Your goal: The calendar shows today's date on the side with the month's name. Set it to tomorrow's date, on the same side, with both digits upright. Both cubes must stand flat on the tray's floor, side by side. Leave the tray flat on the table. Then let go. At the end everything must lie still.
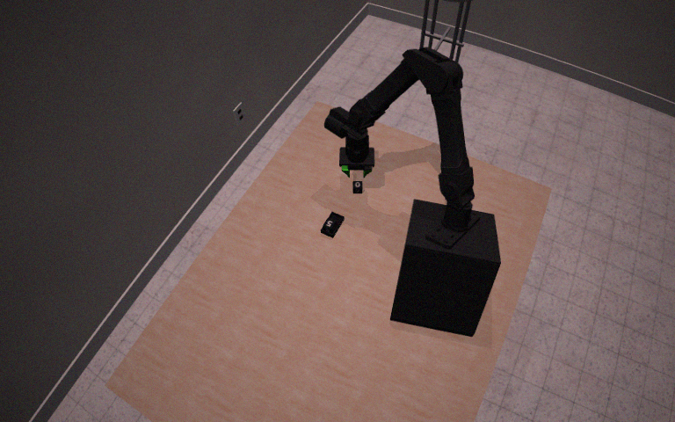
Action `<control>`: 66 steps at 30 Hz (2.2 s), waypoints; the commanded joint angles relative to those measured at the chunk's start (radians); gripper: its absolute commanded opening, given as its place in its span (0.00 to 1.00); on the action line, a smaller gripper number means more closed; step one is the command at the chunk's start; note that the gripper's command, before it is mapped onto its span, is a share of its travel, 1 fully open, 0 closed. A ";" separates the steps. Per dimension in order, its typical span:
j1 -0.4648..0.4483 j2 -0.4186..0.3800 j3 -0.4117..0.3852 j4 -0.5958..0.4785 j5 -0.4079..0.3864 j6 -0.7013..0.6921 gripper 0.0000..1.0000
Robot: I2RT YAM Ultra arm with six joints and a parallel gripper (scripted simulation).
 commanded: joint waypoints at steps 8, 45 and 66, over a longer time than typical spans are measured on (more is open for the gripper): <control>0.041 -0.076 0.031 -0.128 0.013 0.046 0.45; 0.029 -0.055 0.015 -0.087 0.011 0.028 0.45; 0.029 -0.055 0.015 -0.087 0.011 0.028 0.45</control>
